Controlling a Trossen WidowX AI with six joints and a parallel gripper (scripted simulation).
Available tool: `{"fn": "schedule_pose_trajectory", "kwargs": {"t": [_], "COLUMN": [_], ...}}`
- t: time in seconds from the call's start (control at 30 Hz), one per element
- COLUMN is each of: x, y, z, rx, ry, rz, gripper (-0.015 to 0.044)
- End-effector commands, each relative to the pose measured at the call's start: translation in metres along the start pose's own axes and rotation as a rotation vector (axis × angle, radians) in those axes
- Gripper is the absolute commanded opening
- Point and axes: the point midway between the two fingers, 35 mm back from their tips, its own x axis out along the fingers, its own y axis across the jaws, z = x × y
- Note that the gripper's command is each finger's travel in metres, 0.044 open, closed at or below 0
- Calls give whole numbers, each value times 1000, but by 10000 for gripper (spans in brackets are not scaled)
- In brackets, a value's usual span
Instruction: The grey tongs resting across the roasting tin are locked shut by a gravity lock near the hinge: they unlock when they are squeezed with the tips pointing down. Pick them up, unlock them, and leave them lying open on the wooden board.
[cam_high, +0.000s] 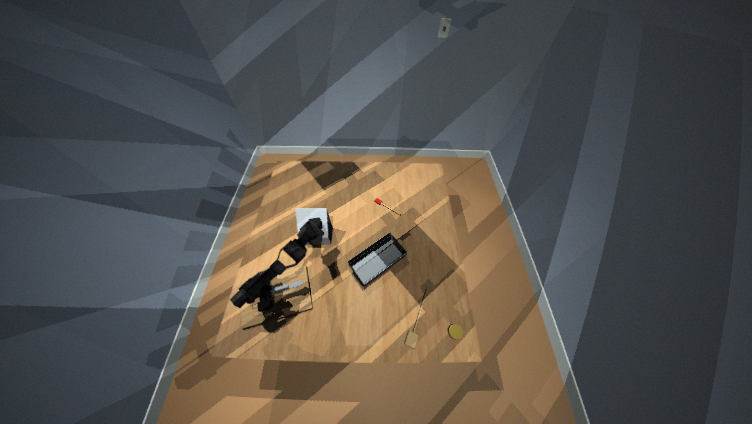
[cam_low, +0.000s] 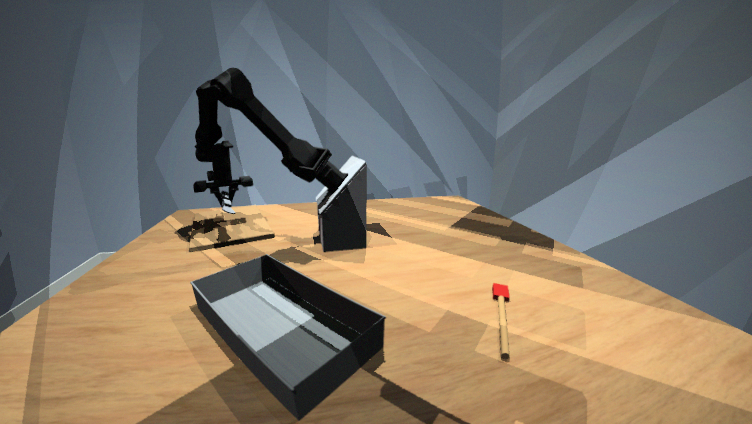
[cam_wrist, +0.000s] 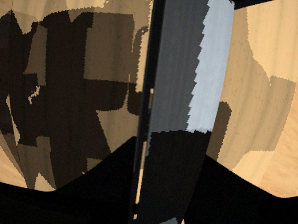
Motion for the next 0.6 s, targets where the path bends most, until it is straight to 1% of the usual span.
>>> {"fn": "schedule_pose_trajectory", "kwargs": {"t": [0.0,0.3,0.57], "x": [6,14,12], "y": [-1,-1,0], "z": [-1,-3,-3], "rx": [8,9,3], "ry": [0,0,1], "rz": [-3,-1,2], "gripper": [-150,-150,60]}}
